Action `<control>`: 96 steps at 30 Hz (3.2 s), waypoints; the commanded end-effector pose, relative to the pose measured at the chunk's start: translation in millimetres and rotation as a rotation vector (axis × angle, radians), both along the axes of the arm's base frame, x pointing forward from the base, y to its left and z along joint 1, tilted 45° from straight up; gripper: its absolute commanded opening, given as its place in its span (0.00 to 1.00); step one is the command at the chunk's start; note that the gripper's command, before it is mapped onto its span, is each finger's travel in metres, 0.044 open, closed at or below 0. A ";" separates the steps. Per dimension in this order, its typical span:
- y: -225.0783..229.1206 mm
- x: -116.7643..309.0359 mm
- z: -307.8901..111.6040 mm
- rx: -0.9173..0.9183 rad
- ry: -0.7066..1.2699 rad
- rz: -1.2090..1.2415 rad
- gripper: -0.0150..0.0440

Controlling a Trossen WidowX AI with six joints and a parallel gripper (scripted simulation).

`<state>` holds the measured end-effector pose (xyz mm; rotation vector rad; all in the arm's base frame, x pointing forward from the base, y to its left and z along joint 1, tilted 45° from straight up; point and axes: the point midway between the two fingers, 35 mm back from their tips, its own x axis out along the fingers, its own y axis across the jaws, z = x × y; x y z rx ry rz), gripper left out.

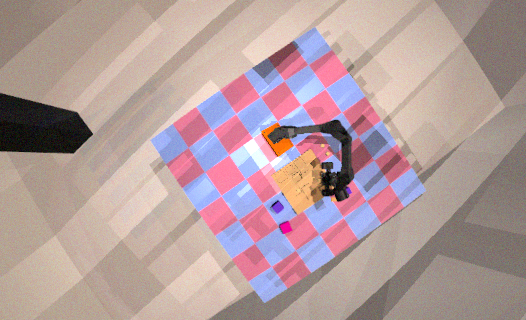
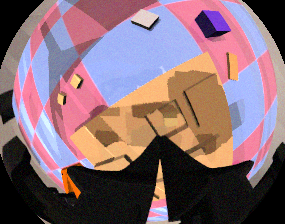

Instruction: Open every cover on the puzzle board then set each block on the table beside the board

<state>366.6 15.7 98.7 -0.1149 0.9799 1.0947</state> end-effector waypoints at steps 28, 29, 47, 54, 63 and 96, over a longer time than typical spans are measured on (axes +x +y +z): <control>-14.3 13.5 -10.5 0.153 0.932 -0.959 0.25; -14.2 14.4 -10.3 0.153 0.931 -0.959 0.25; 19.0 18.9 -43.1 0.155 0.932 -0.958 0.25; 22.1 18.1 -45.8 0.155 0.932 -0.957 0.25; 27.8 19.2 -50.8 0.156 0.932 -0.957 0.25; 32.6 13.8 -56.1 0.156 0.932 -0.956 0.25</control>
